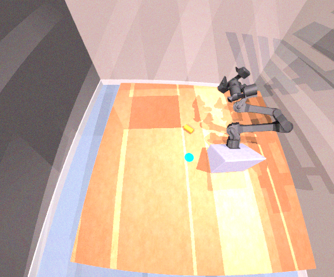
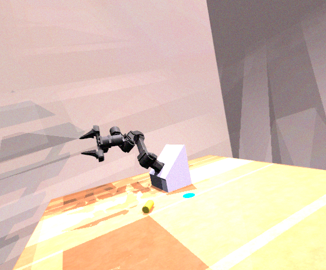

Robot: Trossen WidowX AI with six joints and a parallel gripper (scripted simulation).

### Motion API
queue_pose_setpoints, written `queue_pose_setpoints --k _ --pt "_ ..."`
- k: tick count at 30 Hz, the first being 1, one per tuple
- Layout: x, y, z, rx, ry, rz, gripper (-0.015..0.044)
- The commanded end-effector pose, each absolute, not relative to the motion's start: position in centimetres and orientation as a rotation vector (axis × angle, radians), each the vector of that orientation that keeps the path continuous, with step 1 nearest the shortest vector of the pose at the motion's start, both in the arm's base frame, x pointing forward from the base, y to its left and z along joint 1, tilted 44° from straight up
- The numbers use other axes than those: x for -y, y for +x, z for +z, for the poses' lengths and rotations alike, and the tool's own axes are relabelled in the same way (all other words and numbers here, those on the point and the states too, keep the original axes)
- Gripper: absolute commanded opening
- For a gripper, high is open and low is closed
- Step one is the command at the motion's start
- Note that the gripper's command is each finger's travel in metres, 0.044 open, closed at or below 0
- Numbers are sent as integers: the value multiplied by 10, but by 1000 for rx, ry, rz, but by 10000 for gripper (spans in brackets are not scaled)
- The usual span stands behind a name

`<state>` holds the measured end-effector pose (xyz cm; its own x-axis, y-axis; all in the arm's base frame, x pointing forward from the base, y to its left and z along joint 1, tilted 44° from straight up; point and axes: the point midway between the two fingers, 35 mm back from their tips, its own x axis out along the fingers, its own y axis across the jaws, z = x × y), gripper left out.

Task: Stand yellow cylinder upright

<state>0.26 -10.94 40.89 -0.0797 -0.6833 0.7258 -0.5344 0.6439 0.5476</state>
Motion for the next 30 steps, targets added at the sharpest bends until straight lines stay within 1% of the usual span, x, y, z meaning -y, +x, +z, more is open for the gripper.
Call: queue_pose_setpoints --k 1,3,4,8,12,20,25,30 --pt "110 4 409 1737 991 -171 374" --pt "114 13 410 1696 992 -210 321" --pt "117 21 410 1660 992 -244 309" --pt "135 71 406 1431 979 -433 309" --pt "146 107 398 1247 965 -552 309" --pt "158 192 359 727 882 -797 309" --pt "156 231 323 395 785 -905 309" --pt "148 257 283 64 658 -979 309"
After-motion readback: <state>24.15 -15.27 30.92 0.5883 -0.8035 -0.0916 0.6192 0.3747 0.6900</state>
